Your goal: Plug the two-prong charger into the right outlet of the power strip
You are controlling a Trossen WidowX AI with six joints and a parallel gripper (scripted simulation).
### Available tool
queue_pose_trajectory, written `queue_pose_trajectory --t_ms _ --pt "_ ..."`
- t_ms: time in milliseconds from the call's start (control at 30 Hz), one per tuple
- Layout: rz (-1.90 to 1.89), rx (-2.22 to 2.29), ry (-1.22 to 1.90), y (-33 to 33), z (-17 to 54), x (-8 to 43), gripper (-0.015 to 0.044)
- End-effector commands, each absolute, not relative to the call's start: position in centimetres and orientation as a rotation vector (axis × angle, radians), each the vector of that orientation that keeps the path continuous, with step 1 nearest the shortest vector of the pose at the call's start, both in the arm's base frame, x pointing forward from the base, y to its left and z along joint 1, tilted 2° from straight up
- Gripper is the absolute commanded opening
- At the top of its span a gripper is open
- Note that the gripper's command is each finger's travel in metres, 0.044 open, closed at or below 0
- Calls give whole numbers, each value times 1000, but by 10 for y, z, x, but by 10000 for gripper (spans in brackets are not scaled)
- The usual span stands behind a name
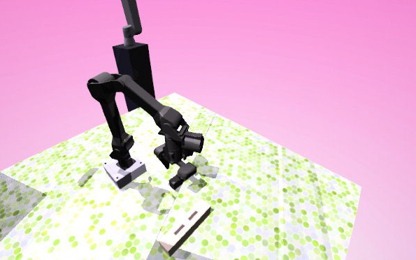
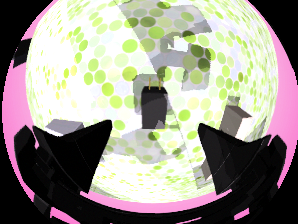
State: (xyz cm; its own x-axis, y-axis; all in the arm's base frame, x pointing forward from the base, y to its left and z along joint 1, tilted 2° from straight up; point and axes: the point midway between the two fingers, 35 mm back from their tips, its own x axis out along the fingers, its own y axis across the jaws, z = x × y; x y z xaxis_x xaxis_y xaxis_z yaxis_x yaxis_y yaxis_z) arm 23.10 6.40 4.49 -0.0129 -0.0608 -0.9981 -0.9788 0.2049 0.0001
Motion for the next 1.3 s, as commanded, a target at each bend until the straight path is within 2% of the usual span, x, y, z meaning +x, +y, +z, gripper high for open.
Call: queue_pose_trajectory --t_ms 0,1267 --pt "1040 -1103 1359 63 35 229 440" --pt "1040 -1103 1360 64 -14 229 440"
